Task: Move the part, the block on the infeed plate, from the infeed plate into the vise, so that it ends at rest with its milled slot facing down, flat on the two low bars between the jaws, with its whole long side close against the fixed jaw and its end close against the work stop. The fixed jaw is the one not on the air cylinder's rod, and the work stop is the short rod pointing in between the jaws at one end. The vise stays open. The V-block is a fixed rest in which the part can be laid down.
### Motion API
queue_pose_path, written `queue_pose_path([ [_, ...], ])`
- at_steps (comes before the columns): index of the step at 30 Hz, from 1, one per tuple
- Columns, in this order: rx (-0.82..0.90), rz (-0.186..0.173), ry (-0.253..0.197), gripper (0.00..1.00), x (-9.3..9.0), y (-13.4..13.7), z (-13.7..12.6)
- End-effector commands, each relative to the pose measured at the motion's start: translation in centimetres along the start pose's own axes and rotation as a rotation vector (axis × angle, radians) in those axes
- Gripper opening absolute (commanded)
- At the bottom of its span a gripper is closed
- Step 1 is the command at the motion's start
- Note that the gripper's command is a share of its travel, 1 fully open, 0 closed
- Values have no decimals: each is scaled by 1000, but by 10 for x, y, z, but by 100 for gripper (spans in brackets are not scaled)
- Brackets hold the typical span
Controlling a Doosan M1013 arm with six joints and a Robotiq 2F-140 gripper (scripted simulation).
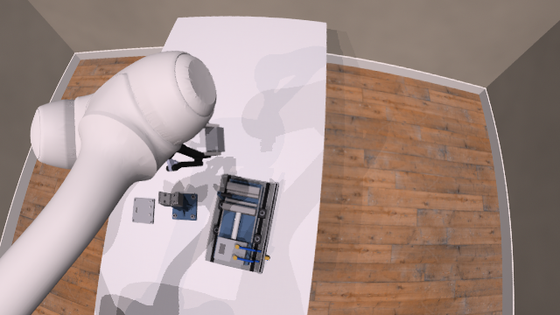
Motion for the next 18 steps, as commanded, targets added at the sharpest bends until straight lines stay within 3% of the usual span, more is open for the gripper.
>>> queue_pose_path([
  [1,9,46,66,0,-3,-11,21],
  [12,72,217,247,0,2,-53,80],
  [14,72,217,247,0,2,-53,80],
  [18,109,288,303,0,7,-70,97],
])
Point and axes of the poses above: the point where the finger pads meet when closed, its own x axis back along the fingers, its own y axis across the jaws, z = x × y, the point moved 7 cm from there along x, back along the fingers, and after that the axes turned 14 degrees about x, right-handed, at the moved point
